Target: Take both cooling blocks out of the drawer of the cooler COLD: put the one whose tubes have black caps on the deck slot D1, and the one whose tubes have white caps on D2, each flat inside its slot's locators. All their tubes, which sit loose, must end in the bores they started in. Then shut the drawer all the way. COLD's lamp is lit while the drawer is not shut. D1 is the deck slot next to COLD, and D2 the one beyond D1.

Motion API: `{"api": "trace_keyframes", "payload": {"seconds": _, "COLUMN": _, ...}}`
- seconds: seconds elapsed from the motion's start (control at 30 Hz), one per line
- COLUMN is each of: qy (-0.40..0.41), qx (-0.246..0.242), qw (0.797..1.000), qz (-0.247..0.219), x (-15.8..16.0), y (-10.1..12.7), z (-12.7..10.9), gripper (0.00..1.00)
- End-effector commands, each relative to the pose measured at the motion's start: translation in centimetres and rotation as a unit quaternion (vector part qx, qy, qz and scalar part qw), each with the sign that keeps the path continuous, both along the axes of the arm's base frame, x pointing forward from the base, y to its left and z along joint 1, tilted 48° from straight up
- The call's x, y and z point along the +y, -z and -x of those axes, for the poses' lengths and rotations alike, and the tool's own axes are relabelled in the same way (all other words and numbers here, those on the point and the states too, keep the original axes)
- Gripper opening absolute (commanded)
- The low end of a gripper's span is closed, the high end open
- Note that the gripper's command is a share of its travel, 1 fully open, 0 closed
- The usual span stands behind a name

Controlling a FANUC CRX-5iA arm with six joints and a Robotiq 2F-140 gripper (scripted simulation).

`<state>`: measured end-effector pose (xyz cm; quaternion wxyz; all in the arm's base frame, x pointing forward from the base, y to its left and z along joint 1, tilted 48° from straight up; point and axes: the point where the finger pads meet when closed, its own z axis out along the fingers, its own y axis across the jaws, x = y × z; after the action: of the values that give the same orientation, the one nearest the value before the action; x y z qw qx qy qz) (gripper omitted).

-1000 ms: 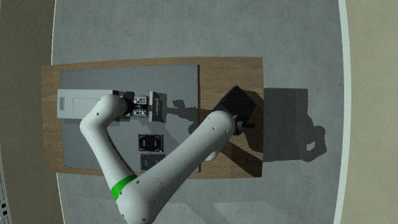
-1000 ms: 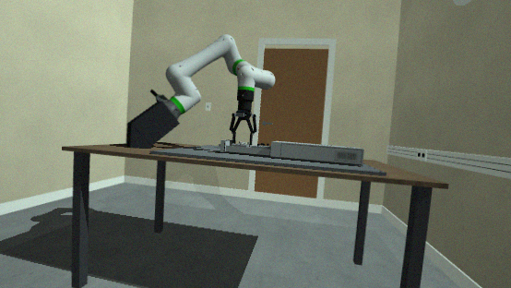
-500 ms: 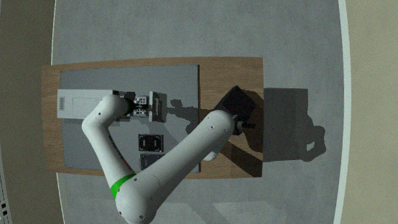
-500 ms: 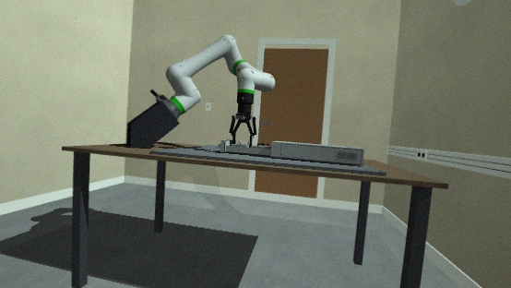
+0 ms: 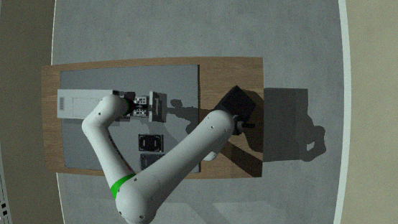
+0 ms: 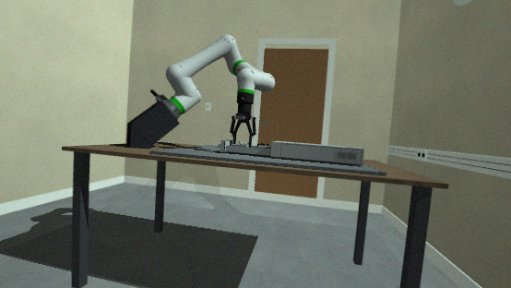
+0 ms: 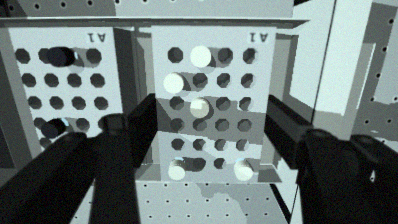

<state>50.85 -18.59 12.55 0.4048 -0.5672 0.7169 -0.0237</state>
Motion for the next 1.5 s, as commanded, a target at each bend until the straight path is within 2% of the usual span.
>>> {"api": "trace_keyframes", "payload": {"seconds": 0.0, "qy": 0.0, "qx": 0.0, "qw": 1.0, "qz": 0.0, "x": -0.06, "y": -0.04, "z": 0.01, "gripper": 0.54}}
{"api": "trace_keyframes", "payload": {"seconds": 1.03, "qy": 0.0, "qx": 0.0, "qw": 1.0, "qz": 0.0, "x": -0.06, "y": -0.04, "z": 0.01, "gripper": 0.1}}
{"api": "trace_keyframes", "payload": {"seconds": 1.47, "qy": 0.0, "qx": 0.0, "qw": 1.0, "qz": 0.0, "x": -0.06, "y": -0.04, "z": 0.01, "gripper": 0.1}}
